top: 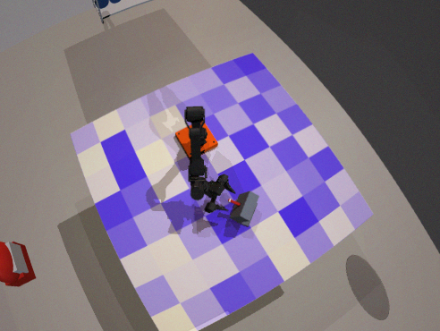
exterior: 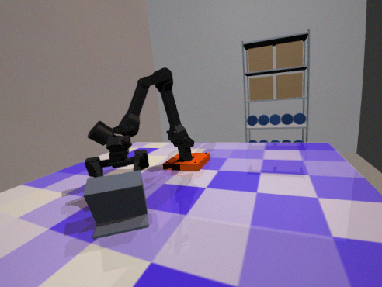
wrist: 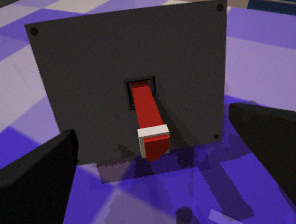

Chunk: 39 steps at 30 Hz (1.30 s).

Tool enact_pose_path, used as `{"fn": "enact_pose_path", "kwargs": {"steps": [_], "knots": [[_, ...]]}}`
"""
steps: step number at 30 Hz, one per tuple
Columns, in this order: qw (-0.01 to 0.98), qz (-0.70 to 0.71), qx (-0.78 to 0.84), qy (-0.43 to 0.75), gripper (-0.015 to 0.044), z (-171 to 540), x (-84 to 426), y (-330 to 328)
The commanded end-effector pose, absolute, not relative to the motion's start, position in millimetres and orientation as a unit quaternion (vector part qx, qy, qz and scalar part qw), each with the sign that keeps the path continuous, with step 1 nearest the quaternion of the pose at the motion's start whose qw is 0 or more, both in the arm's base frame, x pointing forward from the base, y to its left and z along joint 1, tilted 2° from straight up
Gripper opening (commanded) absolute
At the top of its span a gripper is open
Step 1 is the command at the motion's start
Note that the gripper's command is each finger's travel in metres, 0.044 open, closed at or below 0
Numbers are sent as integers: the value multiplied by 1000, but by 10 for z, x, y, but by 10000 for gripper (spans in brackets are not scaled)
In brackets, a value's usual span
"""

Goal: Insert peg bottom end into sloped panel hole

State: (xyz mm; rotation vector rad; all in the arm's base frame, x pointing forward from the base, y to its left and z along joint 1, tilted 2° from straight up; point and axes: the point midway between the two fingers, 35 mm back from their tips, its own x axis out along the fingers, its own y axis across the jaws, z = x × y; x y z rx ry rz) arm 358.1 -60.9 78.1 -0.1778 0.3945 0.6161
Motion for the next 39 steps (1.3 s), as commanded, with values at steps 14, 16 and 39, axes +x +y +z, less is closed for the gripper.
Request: {"fn": "enact_pose_path", "kwargs": {"steps": [14, 16, 39], "knots": [[929, 303, -91, 193, 440, 868, 3403, -770], [929, 302, -91, 193, 440, 875, 3381, -788], [930, 300, -89, 190, 440, 951, 3128, -975]]}}
